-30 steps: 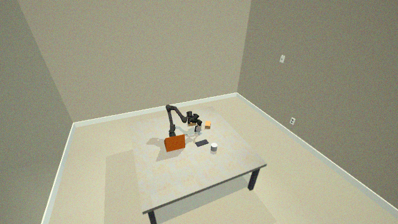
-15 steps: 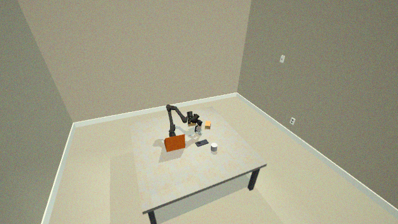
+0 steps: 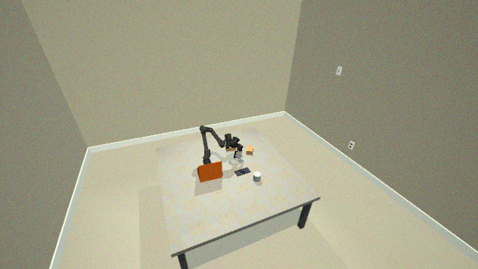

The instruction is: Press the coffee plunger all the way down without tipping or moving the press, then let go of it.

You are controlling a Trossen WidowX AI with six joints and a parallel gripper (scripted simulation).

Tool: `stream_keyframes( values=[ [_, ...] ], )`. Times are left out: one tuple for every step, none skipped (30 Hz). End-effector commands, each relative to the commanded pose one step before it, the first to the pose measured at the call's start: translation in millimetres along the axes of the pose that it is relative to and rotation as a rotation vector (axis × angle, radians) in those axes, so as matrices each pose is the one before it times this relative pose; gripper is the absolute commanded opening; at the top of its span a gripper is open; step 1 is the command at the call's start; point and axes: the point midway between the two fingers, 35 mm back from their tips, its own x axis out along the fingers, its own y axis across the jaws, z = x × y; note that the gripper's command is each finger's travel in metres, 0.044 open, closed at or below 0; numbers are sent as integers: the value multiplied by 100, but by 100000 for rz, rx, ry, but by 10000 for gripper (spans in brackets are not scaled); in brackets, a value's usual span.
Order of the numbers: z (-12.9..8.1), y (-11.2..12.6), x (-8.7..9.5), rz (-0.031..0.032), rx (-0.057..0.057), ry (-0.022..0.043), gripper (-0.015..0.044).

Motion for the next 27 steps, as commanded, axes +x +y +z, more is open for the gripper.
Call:
stream_keyframes(
  values=[
    [-22,-10,-6,-49,48,55,117],
    [0,0,0,0,0,0,143],
    [0,0,0,0,0,0,169],
    [0,0,0,0,0,0,195],
    [0,0,0,0,0,0,222],
    [0,0,0,0,0,0,248],
    [0,0,0,0,0,0,274],
    [0,0,0,0,0,0,300],
    [0,0,0,0,0,0,327],
    [0,0,0,0,0,0,353],
    [0,0,0,0,0,0,379],
    [0,0,0,0,0,0,405],
    [0,0,0,0,0,0,432],
    [0,0,0,0,0,0,440],
    [0,0,0,0,0,0,440],
    [0,0,0,0,0,0,440],
    [167,-17,-133,-22,-18,73,440],
    [280,-24,-233,-44,22,179,440],
    [426,-28,-362,-39,-34,167,440],
    [570,-17,-512,-36,-31,209,440],
    [726,41,-705,34,-222,265,440],
    [739,57,-772,15,58,197,440],
    [839,113,-922,-131,-433,-105,440],
    [767,191,-959,193,337,212,440],
    [622,222,-851,213,315,122,440],
    [361,161,-551,154,207,48,440],
    [88,38,-185,56,71,11,440]
  ],
)
